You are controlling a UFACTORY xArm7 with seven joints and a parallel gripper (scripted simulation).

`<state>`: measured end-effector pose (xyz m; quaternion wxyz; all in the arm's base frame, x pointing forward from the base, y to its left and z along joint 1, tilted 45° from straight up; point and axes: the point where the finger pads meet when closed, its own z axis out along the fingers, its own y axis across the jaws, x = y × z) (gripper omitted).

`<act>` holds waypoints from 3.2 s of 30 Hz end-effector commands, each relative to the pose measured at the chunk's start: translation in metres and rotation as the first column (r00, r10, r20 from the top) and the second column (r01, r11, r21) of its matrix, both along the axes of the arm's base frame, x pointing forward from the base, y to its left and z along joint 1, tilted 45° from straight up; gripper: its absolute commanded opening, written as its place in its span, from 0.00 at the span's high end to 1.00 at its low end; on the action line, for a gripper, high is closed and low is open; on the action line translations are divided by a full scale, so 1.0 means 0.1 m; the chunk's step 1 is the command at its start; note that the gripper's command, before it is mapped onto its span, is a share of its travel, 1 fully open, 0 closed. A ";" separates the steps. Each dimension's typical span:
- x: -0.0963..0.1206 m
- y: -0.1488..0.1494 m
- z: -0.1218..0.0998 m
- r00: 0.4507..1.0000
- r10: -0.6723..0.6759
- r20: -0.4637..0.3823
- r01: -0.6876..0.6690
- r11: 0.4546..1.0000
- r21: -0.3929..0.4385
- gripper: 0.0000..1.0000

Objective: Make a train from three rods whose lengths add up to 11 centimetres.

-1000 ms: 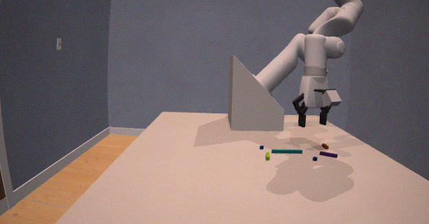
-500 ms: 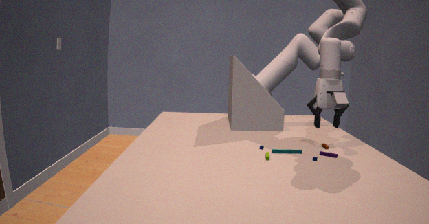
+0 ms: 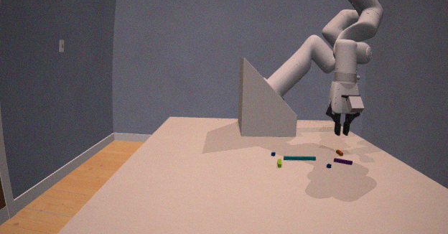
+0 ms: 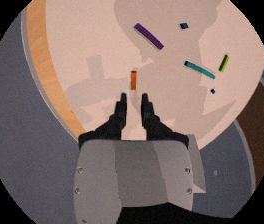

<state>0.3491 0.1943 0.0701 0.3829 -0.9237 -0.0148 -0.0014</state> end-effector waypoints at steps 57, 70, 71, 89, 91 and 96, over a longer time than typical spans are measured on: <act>0.01 0.23 -0.22 1.000 -0.002 0.001 0.002 1.000 -0.001 0.76; 0.01 0.34 -0.33 1.000 -0.002 0.001 0.002 1.000 -0.001 0.76; 0.01 0.34 -0.33 1.000 -0.002 0.001 0.002 1.000 -0.001 0.76; 0.01 0.36 -0.35 1.000 -0.002 0.001 0.002 1.000 -0.001 0.76; 0.01 0.36 -0.35 1.000 -0.002 0.001 0.002 1.000 -0.001 0.76; 0.01 0.36 -0.35 1.000 -0.002 0.001 0.002 1.000 -0.001 0.76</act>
